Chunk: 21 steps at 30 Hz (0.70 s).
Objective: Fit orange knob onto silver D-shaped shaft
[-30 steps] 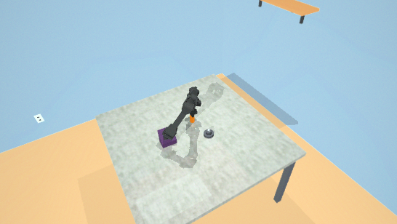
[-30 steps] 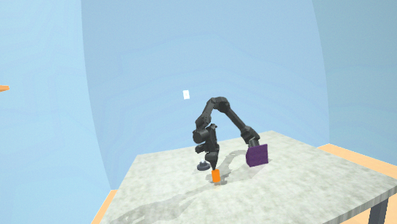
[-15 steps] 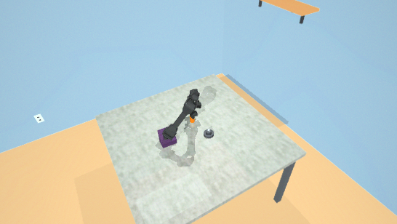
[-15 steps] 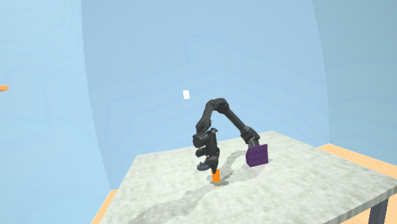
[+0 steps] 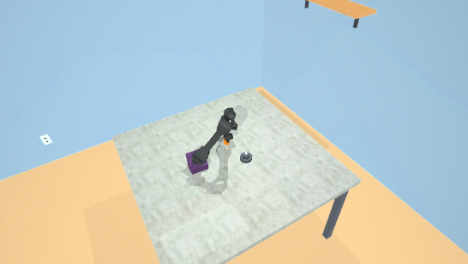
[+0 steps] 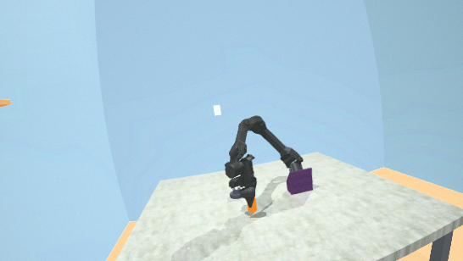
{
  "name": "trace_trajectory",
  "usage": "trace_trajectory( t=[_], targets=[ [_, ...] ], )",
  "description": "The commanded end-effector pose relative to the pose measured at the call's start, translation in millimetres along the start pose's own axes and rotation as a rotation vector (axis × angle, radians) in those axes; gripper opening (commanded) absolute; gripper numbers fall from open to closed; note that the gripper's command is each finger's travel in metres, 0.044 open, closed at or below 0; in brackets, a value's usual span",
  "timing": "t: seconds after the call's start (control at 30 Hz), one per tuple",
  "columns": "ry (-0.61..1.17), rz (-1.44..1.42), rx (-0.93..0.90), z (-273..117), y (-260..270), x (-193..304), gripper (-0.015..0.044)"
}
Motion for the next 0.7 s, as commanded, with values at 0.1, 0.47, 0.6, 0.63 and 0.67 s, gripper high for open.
trace_trajectory(
  t=[0.1,0.47,0.6,0.63,0.67],
  targets=[
    [0.001,-0.002,0.011,14.3,-2.6,0.1,0.0440],
    [0.001,-0.001,0.012,30.4,-4.0,1.0,0.0440],
    [0.001,-0.001,0.012,30.6,-4.1,1.0,0.0361],
    [0.001,-0.001,0.012,30.6,-4.1,1.0,0.0335],
    [0.001,-0.001,0.012,30.6,-4.1,1.0,0.0309]
  ],
)
Point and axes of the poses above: the point midway between the two fingers, 35 mm back from their tips, its own z axis out along the fingers, its own y axis across the jaws, x = y × z, the point moved 2 cm from there along -z, back along the fingers, and after that the axes turned 10 degrees about z, right-handed, at the moved point
